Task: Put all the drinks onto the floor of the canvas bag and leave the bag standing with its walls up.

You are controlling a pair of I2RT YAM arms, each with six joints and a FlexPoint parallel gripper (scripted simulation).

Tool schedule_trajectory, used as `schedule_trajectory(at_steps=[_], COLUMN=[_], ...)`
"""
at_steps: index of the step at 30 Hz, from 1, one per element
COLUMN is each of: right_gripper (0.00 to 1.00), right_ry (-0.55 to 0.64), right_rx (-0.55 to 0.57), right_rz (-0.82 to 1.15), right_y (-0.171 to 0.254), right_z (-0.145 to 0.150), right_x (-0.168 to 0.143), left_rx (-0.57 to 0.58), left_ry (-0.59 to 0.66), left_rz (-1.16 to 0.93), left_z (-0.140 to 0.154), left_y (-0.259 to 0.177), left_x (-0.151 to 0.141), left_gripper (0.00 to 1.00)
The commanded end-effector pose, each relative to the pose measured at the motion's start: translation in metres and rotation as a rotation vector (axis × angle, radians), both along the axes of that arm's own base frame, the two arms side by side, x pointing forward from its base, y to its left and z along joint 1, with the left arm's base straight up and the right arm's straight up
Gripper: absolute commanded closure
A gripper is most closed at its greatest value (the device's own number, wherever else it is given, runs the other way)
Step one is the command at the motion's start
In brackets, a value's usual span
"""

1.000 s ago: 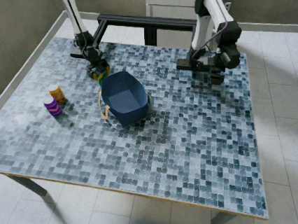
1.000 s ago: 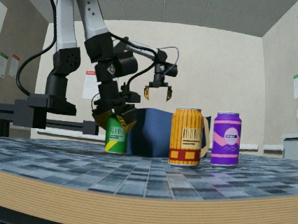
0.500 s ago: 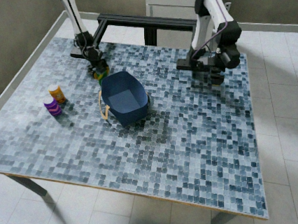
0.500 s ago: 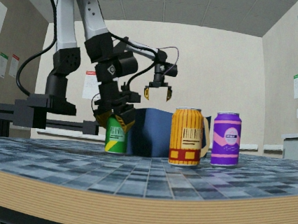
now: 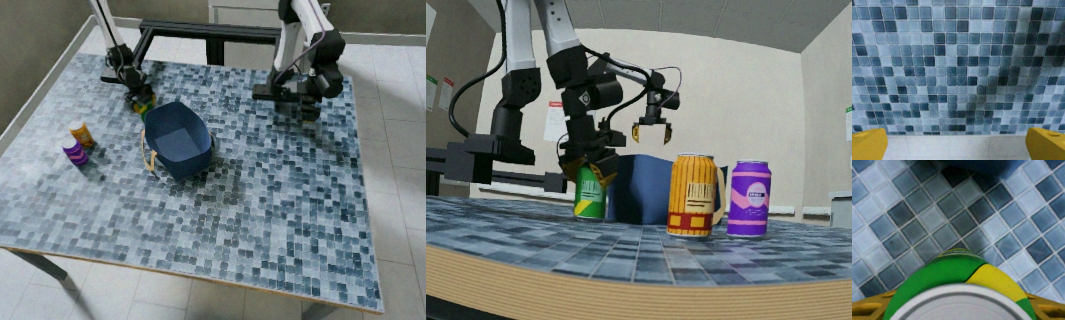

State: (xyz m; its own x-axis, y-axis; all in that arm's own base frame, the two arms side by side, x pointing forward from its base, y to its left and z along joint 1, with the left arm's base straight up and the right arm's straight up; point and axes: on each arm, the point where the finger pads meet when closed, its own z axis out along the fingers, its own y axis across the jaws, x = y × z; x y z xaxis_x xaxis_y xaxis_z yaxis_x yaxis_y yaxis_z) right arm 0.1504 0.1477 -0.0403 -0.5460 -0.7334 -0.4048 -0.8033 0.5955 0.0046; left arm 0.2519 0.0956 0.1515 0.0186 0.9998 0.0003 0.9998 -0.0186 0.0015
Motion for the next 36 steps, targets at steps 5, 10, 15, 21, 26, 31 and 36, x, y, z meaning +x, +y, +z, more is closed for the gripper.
schedule_trajectory(at_steps=[5,10,15,21,26,31,36], right_gripper=[0.33,0.33,0.33,0.33,0.33,0.33,0.33], right_ry=[-0.052,-0.039,-0.043,-0.077,-0.052,-0.096,-0.101], right_rx=[0.051,0.045,0.049,0.077,0.060,0.096,0.101], right_rz=[-0.001,-0.003,-0.003,-0.001,-0.003,-0.002,-0.001], right_y=[0.014,0.014,0.013,0.019,0.014,0.022,0.022], right_z=[0.027,0.045,0.059,0.073,0.082,0.087,0.087], right_x=[0.016,0.015,0.014,0.020,0.014,0.023,0.023], left_rx=[0.012,0.012,0.012,0.012,0.012,0.012,0.012], left_ry=[-0.057,-0.057,-0.057,-0.057,-0.057,-0.057,-0.057], left_rz=[0.006,0.006,0.006,0.006,0.006,0.006,0.006], left_z=[0.012,0.012,0.012,0.012,0.013,0.013,0.013], left_y=[0.000,0.000,0.000,0.000,0.000,0.000,0.000], left_x=[0.005,0.005,0.005,0.005,0.005,0.005,0.005], left_gripper=[0.00,0.00,0.00,0.00,0.00,0.00,0.00])
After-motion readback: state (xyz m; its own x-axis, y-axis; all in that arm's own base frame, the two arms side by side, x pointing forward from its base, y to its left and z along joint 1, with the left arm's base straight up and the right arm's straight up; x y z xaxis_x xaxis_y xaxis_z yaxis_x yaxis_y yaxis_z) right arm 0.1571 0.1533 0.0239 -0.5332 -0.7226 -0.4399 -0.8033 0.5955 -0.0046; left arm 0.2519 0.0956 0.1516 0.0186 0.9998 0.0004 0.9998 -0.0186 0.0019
